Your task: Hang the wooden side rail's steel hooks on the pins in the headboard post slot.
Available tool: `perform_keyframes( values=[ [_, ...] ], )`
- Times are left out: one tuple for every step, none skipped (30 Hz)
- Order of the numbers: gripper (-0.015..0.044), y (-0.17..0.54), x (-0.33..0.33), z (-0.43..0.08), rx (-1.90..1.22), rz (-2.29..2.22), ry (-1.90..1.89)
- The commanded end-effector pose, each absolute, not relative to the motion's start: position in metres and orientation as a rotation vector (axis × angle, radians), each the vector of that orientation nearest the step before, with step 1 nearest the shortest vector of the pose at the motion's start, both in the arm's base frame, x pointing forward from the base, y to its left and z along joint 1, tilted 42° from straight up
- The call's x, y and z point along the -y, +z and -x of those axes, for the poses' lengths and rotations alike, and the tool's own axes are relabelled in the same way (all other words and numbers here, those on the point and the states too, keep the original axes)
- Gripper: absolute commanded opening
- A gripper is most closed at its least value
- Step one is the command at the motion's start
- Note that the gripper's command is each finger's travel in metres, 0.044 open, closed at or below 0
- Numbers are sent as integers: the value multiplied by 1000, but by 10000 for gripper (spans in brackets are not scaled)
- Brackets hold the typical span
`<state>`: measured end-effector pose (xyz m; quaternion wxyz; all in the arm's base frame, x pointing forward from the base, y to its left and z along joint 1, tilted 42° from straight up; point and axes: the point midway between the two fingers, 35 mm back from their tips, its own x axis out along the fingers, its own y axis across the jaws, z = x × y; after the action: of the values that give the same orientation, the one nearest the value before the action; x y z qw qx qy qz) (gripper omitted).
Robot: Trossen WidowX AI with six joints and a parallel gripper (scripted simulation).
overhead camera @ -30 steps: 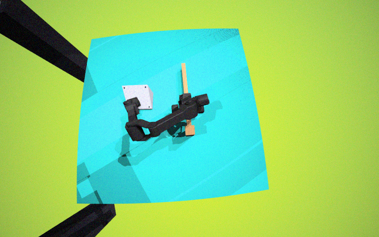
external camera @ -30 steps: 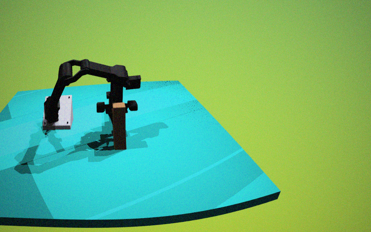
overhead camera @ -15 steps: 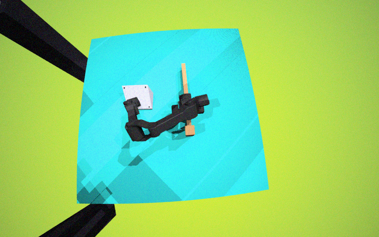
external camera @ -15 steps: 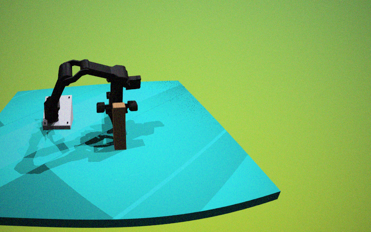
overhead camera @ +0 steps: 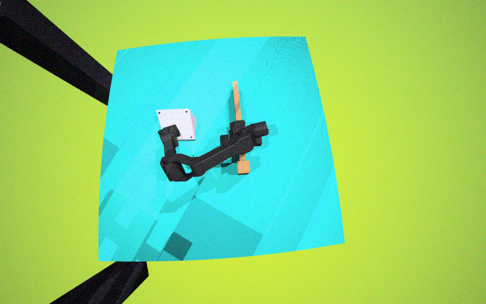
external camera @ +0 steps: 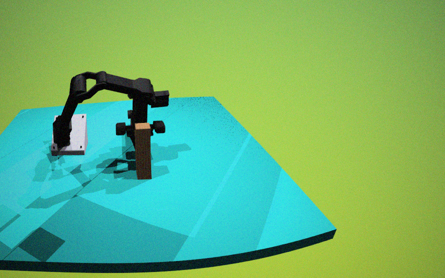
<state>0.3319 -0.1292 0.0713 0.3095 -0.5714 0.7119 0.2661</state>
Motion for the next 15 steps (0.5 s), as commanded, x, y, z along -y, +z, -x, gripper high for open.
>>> perform_keyframes(
  values=[
    [0,73,129,-332,-1879,1518,700],
    [0,73,129,-332,-1879,1518,700],
    [0,73,129,-332,-1879,1518,700],
    [0,73,129,-332,-1879,1518,700],
    [0,73,129,-332,-1879,1518,700],
    [0,73,130,-332,-1879,1518,700],
    [0,73,130,-332,-1879,1518,700],
    [0,73,130,-332,-1879,1518,700],
    [0,73,130,-332,-1879,1518,700],
    [0,73,130,-332,-1879,1518,700],
    [0,73,130,-332,-1879,1518,700],
    [0,73,130,-332,-1879,1518,700],
    [0,73,130,-332,-1879,1518,700],
    [0,72,130,-332,-1879,1518,700],
    [0,72,130,-332,-1879,1518,700]
  ],
)
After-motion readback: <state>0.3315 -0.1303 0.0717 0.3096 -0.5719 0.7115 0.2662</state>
